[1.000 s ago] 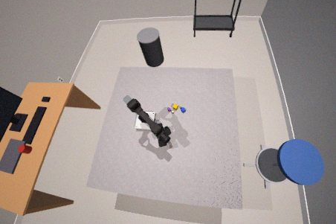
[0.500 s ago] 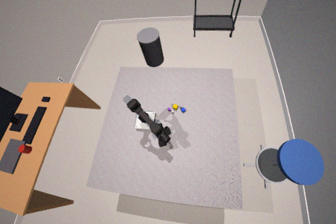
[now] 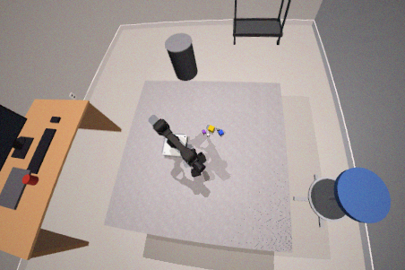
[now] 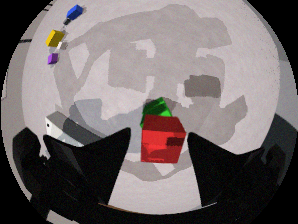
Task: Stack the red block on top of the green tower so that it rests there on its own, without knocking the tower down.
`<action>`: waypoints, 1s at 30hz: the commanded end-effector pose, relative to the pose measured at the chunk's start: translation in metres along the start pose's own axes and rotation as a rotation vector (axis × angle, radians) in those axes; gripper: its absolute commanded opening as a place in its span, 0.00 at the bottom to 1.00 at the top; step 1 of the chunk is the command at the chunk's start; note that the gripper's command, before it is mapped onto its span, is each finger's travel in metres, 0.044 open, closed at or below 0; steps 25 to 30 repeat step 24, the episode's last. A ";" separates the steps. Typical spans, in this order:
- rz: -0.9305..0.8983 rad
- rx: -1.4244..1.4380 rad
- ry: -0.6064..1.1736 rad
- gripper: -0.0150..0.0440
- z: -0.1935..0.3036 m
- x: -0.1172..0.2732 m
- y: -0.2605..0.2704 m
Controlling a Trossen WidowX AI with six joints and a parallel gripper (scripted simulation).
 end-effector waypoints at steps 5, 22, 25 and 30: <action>0.000 0.000 0.001 1.00 0.000 0.000 0.000; 0.000 0.000 0.001 1.00 0.000 0.000 0.000; 0.000 0.000 0.001 1.00 0.000 0.000 0.000; 0.000 0.000 0.001 1.00 0.000 0.000 0.000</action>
Point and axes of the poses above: the point midway between the two fingers, 35 mm back from their tips, its own x axis back along the fingers, its own y axis across the jaws, z = x × y, the point moved 5 cm from there along x, back along the fingers, and after that the axes turned 1 degree about x, right-handed, at the moved point
